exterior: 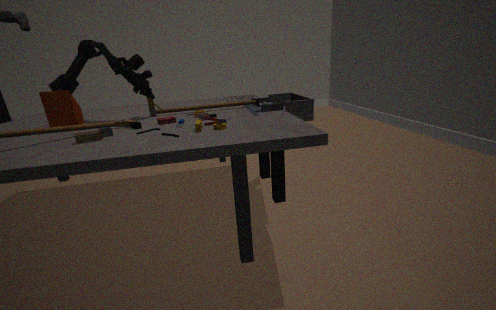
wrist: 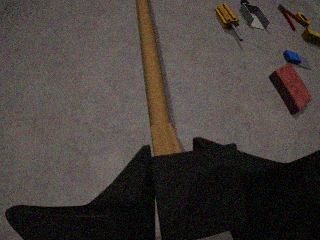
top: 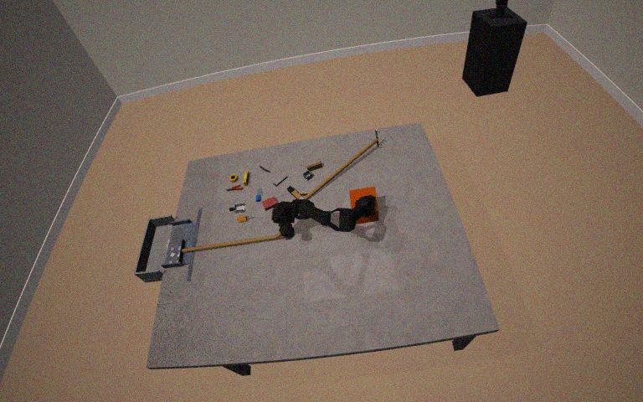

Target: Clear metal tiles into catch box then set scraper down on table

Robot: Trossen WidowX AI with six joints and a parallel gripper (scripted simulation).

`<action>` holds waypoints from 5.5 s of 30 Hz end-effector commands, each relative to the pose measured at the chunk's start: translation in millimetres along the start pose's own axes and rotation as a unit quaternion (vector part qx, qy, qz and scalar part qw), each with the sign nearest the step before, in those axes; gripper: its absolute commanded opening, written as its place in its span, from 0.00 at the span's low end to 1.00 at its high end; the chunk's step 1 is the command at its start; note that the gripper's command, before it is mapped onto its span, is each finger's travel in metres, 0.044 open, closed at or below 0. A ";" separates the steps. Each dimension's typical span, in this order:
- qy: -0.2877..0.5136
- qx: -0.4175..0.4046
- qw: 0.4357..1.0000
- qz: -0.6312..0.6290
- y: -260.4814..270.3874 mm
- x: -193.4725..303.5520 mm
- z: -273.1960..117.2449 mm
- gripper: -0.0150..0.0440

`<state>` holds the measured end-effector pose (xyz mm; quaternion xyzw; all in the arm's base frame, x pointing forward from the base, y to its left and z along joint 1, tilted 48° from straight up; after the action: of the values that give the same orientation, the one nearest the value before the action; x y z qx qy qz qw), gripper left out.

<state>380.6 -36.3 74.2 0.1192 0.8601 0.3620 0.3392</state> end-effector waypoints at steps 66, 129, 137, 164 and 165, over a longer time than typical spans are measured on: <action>-0.002 -0.001 1.000 -0.002 -13.7 -76.6 59.0 0.25; -0.005 0.002 1.000 -0.001 -9.0 -35.4 14.2 0.25; -0.005 0.002 1.000 -0.001 -7.9 -26.5 6.1 0.25; -0.006 0.003 1.000 -0.001 -4.2 6.2 -19.8 0.25; -0.006 0.003 1.000 -0.001 -4.0 7.5 -20.7 0.25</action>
<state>364.7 -45.2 74.8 0.1234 0.8610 0.3601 0.3372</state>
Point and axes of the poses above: the point midway between the two fingers, 35 mm back from their tips, its own z axis out along the fingers, its own y axis across the jaws, x = y × z, the point moved 6 cm from there along -z, back along the fingers, and after that the axes turned 5 degrees about -z, right-handed, at the moved point
